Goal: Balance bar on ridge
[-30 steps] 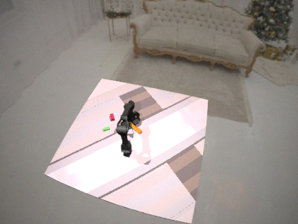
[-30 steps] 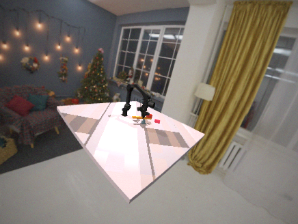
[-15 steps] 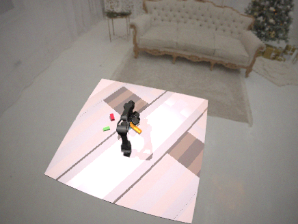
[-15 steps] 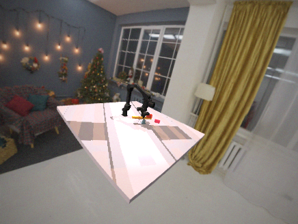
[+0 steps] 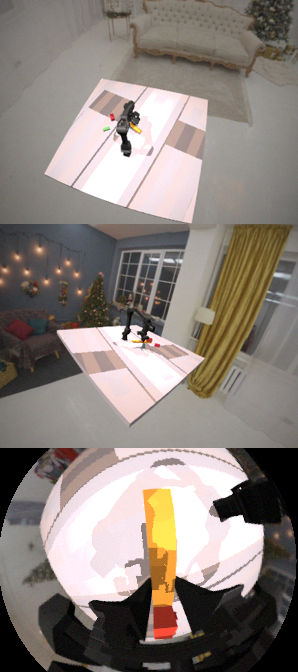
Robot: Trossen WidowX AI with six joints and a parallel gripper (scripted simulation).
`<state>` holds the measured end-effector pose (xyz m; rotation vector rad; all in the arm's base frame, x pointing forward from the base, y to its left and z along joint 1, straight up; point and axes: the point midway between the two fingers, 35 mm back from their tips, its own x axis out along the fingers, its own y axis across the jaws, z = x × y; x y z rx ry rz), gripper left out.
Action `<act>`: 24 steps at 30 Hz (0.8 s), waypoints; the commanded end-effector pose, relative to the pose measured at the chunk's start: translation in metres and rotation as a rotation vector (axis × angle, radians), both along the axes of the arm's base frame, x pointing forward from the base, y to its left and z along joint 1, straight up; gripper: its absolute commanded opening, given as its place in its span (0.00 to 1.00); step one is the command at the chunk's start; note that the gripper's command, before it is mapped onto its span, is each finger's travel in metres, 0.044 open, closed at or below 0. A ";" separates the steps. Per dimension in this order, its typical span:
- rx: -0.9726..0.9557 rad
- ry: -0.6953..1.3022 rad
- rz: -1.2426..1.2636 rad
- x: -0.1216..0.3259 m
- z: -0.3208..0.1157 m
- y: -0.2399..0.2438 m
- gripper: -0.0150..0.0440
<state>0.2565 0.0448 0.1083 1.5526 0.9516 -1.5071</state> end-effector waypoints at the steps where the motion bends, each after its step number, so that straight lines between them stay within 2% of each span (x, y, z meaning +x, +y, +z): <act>1: 0.000 0.000 0.000 0.000 0.000 0.000 0.25; 8: 0.000 0.000 0.000 0.000 0.000 0.000 0.25; 14: 0.000 0.000 0.000 0.000 0.000 0.000 0.52; 15: 0.000 0.000 0.000 0.000 0.000 0.000 0.54; 24: 0.000 0.000 0.000 0.000 0.000 0.000 0.54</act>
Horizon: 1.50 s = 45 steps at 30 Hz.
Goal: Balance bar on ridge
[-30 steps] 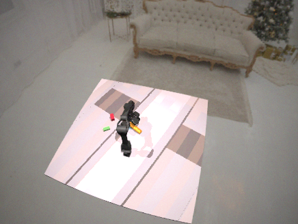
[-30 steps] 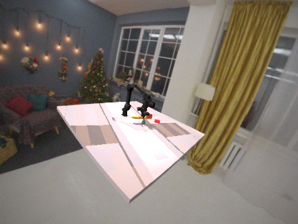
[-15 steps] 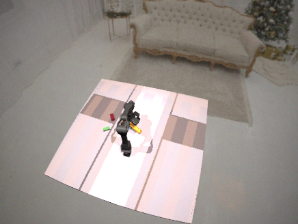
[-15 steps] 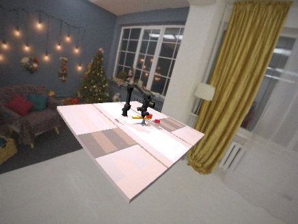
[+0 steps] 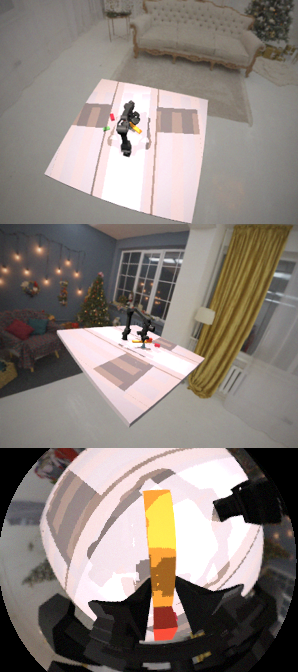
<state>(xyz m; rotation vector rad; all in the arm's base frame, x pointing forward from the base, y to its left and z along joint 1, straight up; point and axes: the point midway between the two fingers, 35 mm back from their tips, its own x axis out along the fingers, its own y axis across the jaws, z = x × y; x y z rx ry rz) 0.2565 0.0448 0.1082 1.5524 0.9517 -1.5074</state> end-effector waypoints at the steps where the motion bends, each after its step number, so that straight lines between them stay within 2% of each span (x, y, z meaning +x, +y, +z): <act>1: 0.000 0.000 0.000 0.000 0.000 0.000 0.54; 45: 0.000 0.000 0.000 0.000 0.000 0.000 0.57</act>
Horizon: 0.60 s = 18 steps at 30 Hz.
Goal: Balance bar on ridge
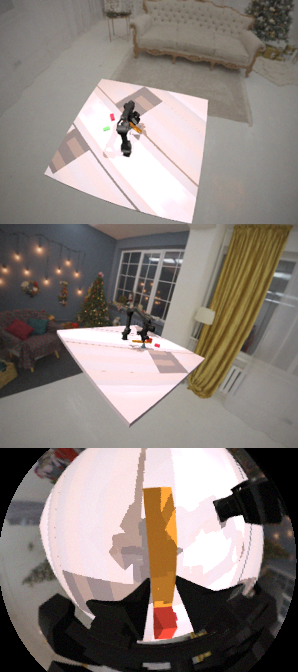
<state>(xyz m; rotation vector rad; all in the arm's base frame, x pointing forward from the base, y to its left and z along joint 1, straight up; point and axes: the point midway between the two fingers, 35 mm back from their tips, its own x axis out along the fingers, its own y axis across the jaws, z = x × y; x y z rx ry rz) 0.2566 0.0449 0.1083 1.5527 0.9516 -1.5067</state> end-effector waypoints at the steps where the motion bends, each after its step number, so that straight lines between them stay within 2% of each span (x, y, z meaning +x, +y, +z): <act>1: 0.000 0.001 0.000 0.000 0.000 0.000 0.57; 11: 0.000 0.001 0.000 0.000 0.000 0.000 1.00; 15: 0.000 0.000 0.000 0.001 0.007 0.000 1.00; 18: 0.000 0.000 0.000 0.004 0.039 0.001 1.00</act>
